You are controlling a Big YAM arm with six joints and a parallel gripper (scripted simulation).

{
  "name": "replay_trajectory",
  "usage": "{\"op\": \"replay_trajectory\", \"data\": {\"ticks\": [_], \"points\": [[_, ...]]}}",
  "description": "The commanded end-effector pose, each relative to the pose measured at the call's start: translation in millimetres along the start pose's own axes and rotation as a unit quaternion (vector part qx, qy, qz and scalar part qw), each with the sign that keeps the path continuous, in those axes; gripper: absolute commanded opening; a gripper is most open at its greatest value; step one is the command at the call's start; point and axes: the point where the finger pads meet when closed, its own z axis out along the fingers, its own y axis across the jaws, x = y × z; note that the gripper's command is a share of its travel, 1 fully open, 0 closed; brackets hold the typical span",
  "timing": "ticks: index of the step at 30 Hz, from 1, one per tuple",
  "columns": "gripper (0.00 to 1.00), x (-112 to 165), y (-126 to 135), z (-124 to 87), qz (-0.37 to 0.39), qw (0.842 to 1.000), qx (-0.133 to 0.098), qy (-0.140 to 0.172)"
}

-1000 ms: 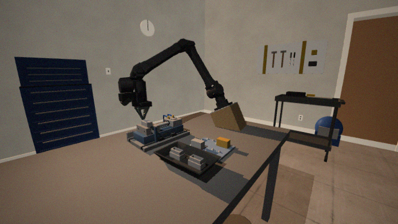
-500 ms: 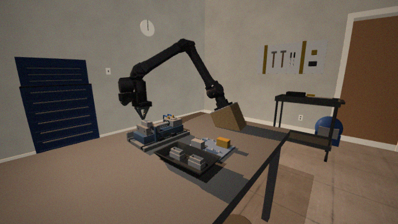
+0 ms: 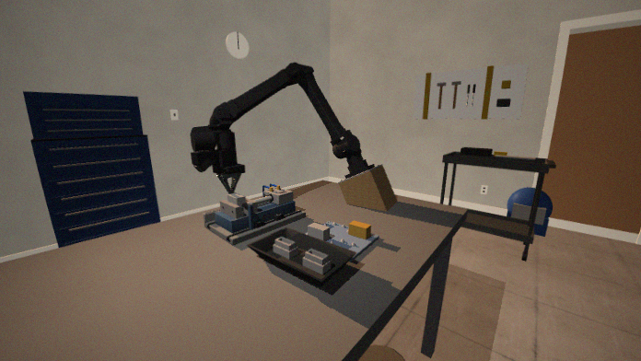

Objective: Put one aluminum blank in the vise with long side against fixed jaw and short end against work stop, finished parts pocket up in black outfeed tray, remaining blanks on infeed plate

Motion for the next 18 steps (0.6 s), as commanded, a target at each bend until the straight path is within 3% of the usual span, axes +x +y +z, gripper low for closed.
{"op": "replay_trajectory", "data": {"ticks": [1, 18], "points": [[0.00, -17.8, -19.1, -10.7, 0.014, 1.000, 0.003, -0.018], [0.00, -17.1, -23.3, -19.7, 0.019, 1.000, 0.004, -0.024]]}}
